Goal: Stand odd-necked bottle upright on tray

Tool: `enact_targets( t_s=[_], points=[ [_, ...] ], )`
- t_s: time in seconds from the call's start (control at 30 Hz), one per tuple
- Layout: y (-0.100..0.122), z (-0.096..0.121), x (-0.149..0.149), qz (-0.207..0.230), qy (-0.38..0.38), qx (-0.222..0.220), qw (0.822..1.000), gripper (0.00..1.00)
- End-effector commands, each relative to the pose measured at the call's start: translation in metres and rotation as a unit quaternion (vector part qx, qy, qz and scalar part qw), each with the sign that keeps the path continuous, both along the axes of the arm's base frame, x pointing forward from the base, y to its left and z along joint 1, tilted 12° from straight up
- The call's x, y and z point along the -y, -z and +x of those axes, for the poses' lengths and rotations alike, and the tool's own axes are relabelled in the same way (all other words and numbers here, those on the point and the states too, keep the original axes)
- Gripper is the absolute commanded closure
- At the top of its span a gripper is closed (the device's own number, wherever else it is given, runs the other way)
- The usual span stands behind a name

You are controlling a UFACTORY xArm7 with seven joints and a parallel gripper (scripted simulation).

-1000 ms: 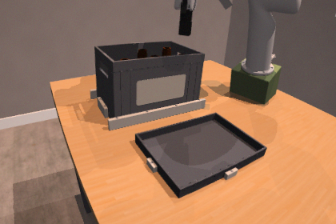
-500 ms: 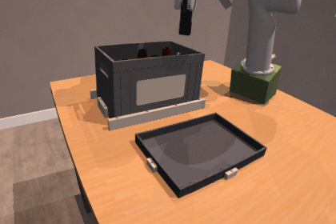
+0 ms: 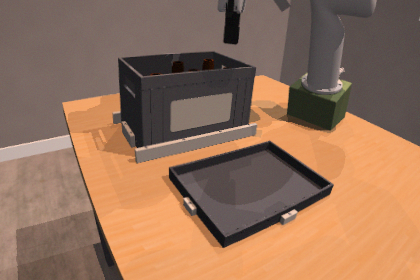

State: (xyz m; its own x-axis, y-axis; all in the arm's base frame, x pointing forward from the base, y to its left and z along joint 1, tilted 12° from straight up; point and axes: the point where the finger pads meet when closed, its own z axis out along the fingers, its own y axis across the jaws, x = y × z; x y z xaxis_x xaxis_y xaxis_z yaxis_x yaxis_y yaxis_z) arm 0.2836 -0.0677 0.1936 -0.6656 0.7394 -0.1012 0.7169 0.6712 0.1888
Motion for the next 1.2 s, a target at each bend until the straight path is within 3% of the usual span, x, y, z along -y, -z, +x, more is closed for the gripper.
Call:
enact_targets(
  t_s=[0.0,0.07,0.17,0.23,0.3,0.67,0.97,1.0,1.17],
  points=[
    [-0.007,0.017,0.0,0.007,-0.002,0.003,1.0,1.0],
    [-0.015,0.044,0.002,0.015,-0.004,0.003,1.0,1.0],
    [-0.019,0.062,0.003,0.019,-0.005,0.003,1.0,1.0],
    [-0.019,0.062,0.003,0.019,-0.005,0.003,1.0,1.0],
    [-0.025,0.09,0.005,0.021,-0.005,0.003,1.0,1.0],
    [-0.036,0.166,0.011,0.003,0.0,0.001,1.0,1.0],
    [-0.037,0.172,0.011,0.0,0.0,0.001,1.0,1.0],
    [-0.037,0.172,0.011,0.0,0.0,0.001,1.0,0.35],
    [-0.037,0.172,0.011,0.0,0.0,0.001,1.0,0.35]
  ],
)
